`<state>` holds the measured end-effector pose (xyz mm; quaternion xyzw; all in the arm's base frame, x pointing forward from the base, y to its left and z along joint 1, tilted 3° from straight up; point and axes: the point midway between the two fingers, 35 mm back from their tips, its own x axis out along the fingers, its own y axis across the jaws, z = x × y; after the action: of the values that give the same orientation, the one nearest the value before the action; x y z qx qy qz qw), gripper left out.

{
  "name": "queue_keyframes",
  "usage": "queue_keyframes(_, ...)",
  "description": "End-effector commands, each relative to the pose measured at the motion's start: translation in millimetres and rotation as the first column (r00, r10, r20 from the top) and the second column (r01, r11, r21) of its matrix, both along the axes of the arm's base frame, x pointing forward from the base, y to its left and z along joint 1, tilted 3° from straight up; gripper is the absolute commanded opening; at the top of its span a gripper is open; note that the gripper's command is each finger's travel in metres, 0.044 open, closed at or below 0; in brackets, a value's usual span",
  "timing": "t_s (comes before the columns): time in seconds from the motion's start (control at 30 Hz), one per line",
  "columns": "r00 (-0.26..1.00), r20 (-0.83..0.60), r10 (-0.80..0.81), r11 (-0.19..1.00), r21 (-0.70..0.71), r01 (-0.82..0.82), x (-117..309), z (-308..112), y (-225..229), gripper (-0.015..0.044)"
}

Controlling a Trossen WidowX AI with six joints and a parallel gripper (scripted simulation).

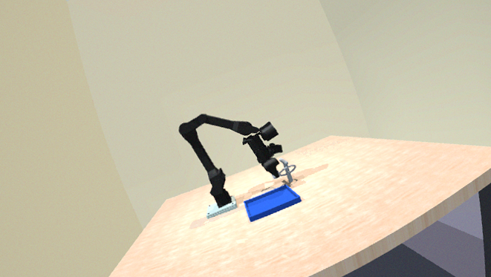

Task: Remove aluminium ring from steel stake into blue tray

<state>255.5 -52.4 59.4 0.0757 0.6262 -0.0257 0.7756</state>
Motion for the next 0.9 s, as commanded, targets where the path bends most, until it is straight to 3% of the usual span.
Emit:
queue_keyframes(0.0,0.999,-0.036,0.002,0.999,0.033,-0.001,1,5,-3,0.0000)
queue_keyframes(0.53,0.998,-0.062,0.004,0.994,0.111,0.003,0,16,-15,0.0000)
queue_keyframes(0.87,0.998,-0.067,0.002,0.997,0.079,0.003,-1,21,-18,0.0000)
